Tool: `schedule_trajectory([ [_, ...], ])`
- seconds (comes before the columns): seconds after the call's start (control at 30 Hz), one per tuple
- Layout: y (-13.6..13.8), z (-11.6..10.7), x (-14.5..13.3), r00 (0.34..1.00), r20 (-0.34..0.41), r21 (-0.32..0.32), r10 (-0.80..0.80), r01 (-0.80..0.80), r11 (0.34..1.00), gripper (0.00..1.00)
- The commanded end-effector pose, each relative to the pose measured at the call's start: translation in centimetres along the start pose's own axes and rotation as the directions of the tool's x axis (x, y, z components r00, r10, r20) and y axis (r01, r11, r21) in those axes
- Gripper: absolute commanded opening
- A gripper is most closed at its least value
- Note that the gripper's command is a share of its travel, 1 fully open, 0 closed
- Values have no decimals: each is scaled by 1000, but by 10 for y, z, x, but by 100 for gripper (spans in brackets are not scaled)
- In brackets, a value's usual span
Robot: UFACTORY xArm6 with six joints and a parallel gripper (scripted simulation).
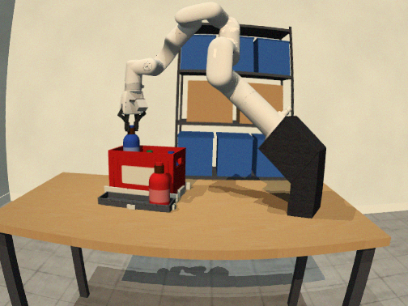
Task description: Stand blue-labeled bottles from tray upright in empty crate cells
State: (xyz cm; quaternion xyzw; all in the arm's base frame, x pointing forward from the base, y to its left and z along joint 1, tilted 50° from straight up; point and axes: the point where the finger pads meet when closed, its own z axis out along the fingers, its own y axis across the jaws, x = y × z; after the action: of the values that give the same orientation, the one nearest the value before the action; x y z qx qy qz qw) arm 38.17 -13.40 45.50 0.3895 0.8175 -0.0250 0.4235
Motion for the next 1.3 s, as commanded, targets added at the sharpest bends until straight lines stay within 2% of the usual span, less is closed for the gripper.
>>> schedule_trajectory([
  [0.0, 1, -1, -1, 1000, 4, -3, 1, -1, 1000, 0],
  [0.7, 1, 0, -1, 1000, 4, -3, 1, -1, 1000, 0],
  [1.27, 1, 11, -2, 1000, 4, -3, 1, -1, 1000, 0],
])
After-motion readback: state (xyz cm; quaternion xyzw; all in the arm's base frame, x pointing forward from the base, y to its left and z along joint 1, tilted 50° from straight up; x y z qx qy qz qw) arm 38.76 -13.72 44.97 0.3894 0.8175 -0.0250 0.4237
